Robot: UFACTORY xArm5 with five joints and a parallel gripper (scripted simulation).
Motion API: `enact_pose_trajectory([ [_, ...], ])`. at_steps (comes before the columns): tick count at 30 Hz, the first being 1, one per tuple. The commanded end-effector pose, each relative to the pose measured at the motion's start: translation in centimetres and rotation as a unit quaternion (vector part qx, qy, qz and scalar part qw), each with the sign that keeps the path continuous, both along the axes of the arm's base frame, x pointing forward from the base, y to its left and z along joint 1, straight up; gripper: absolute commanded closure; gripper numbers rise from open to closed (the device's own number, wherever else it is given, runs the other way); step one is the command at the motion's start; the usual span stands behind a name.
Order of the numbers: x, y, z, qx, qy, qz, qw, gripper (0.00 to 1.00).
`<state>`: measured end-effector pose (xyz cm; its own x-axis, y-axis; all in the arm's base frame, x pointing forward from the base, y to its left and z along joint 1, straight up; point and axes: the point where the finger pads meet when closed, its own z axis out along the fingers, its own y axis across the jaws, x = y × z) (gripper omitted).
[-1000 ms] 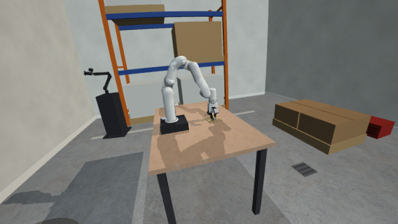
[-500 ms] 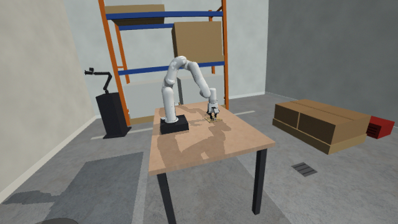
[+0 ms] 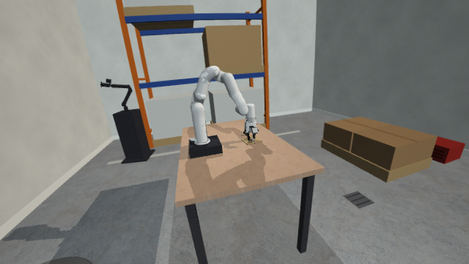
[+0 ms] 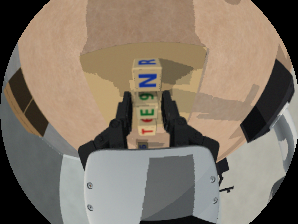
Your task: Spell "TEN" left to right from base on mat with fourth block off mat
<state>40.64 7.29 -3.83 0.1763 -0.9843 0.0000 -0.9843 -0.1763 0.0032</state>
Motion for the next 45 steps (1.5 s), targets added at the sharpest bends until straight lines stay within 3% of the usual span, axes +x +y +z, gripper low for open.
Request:
enact_pose_trajectory([
  [1,0.2,0.0,0.7,0.0,-0.002,0.0,1.0,0.58],
  [6,0.2,0.0,1.8,0.0,-0.002,0.0,1.0,0.58],
  [18,0.1,0.0,7.8,0.0,-0.002,0.0,1.0,0.58],
  [28,0.1,0.0,8.9,0.0,-0.002,0.0,1.0,0.58],
  [29,0.1,0.0,8.9,0.0,-0.002,0.0,1.0,0.0],
  [45,0.1,0.0,8.9,0.0,-0.002,0.0,1.0,0.0],
])
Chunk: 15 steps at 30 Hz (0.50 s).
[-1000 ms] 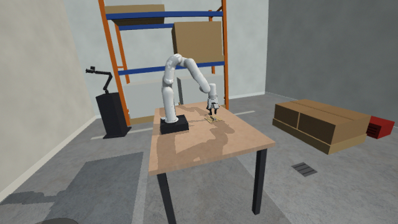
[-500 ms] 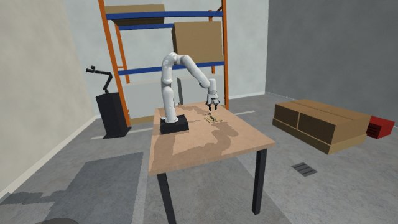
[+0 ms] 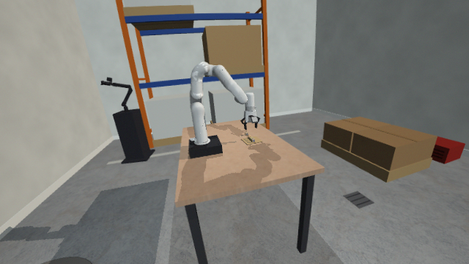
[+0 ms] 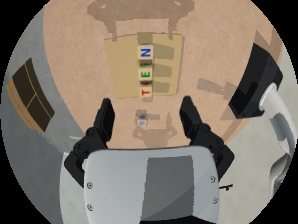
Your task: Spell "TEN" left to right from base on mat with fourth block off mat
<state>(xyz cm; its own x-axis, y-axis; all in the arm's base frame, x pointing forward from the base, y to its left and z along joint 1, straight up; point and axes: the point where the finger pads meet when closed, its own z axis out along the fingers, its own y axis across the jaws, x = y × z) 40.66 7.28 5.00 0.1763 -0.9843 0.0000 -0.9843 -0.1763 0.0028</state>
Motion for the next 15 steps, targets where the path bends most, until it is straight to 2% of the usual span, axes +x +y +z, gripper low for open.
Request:
enact_pose_trajectory([
  [1,0.13,0.02,0.12,0.0,-0.002,0.0,1.0,0.0],
  [10,0.13,0.01,0.12,0.0,-0.002,-0.006,1.0,0.0],
  [15,0.15,-0.08,0.1,0.0,-0.002,-0.04,0.999,0.0],
])
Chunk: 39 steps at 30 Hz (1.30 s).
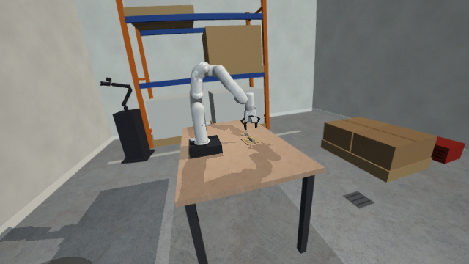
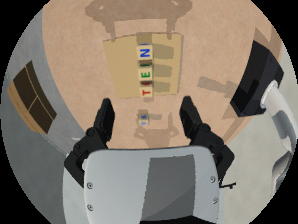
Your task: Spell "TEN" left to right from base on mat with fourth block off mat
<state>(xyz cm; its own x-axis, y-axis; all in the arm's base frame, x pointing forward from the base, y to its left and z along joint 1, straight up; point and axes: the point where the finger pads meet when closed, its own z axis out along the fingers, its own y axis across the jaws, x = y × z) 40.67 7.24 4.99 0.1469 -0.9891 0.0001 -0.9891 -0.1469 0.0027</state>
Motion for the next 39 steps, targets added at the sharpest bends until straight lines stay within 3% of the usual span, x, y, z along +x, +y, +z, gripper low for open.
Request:
enact_pose_trajectory([
  [1,0.1,-0.1,0.1,0.0,-0.002,-0.036,0.999,0.0],
  [11,0.2,-0.4,0.0,0.0,-0.002,-0.152,0.988,0.0],
  [26,0.3,-0.9,-0.1,0.0,-0.002,-0.366,0.931,0.0],
  [28,0.3,-0.9,-0.1,0.0,-0.002,-0.366,0.931,0.0],
  [29,0.3,-1.0,-0.1,0.0,-0.002,-0.401,0.916,0.0],
  [39,0.4,-1.4,-0.2,0.0,-0.002,-0.517,0.856,0.0],
])
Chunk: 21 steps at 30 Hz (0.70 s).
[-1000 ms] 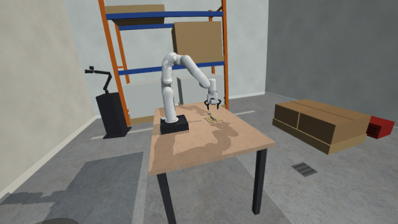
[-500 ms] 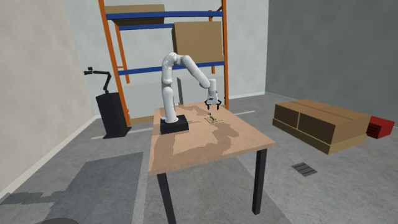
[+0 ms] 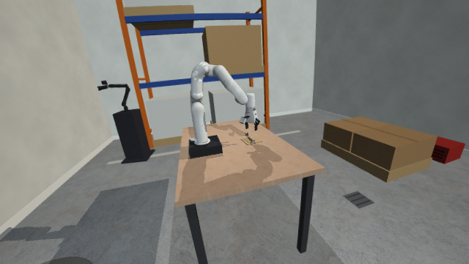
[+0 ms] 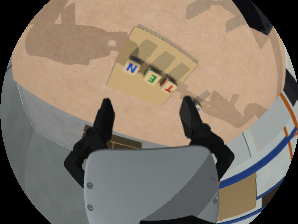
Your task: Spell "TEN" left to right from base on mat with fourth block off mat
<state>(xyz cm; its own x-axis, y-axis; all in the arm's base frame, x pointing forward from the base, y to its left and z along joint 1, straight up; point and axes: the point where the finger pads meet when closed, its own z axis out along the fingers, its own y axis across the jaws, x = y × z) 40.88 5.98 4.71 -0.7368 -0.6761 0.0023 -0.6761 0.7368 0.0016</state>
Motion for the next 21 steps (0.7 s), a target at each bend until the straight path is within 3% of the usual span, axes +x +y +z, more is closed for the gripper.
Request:
enact_pose_trajectory([
  [1,0.15,-0.15,0.08,0.0,-0.002,-0.07,0.998,0.0],
  [6,0.17,-0.26,0.05,0.0,-0.002,-0.11,0.994,0.0],
  [7,0.18,-0.36,0.03,0.0,-0.002,-0.15,0.989,0.0],
  [14,0.21,-0.59,-0.02,0.0,-0.002,-0.236,0.972,0.0],
  [21,0.25,-0.84,-0.08,0.0,-0.002,-0.328,0.945,0.0],
])
